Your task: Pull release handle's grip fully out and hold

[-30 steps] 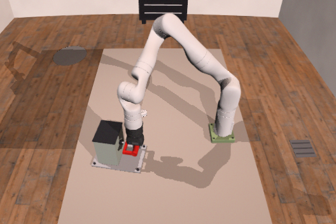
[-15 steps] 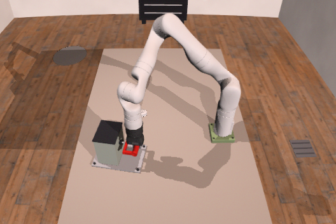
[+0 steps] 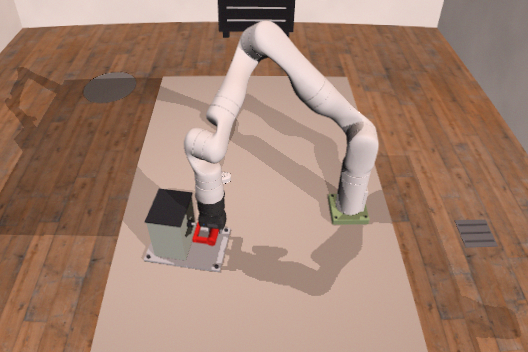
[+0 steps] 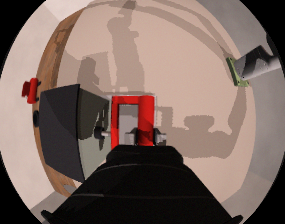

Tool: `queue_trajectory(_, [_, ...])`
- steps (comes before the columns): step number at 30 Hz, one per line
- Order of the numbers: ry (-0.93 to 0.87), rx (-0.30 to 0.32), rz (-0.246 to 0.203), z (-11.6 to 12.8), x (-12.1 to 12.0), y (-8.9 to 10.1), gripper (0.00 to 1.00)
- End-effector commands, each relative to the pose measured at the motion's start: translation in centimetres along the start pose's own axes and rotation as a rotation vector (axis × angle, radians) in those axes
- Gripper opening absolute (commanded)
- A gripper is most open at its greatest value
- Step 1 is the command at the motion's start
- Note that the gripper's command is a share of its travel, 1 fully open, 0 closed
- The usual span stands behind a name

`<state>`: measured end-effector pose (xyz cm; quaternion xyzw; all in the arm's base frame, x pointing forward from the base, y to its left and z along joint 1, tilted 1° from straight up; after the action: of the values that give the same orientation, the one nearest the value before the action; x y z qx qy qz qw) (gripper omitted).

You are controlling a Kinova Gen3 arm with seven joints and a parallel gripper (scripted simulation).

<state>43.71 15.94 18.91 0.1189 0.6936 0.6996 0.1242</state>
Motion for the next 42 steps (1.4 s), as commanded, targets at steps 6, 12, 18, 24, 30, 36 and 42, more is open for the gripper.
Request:
queue_trajectory(6, [0.0, -0.001, -0.001, 0.0, 0.0, 0.1, 0.0])
queue_trajectory(12, [0.0, -0.001, -0.001, 0.0, 0.0, 0.1, 0.0])
queue_trajectory(18, [0.0, -0.001, -0.001, 0.0, 0.1, 0.1, 0.0])
queue_trajectory(24, [0.0, -0.001, -0.001, -0.1, 0.5, 0.1, 0.0])
queue_trajectory(30, [0.0, -0.001, -0.001, -0.2, 1.4, 0.1, 0.0])
queue_trajectory(36, [0.0, -0.001, -0.001, -0.4, 2.6, 0.1, 0.0])
queue_trajectory(42, [0.0, -0.001, -0.001, -0.6, 3.8, 0.1, 0.0])
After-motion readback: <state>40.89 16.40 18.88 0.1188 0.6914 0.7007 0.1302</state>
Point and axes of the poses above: the point where the finger pads meet when closed, its own y axis back along the fingers, its own x axis across the jaws, z = x × y, the point moved 10 cm from there along y, back along the fingers, and after that the axes turned 10 degrees about -y, right-handed, at the moved point
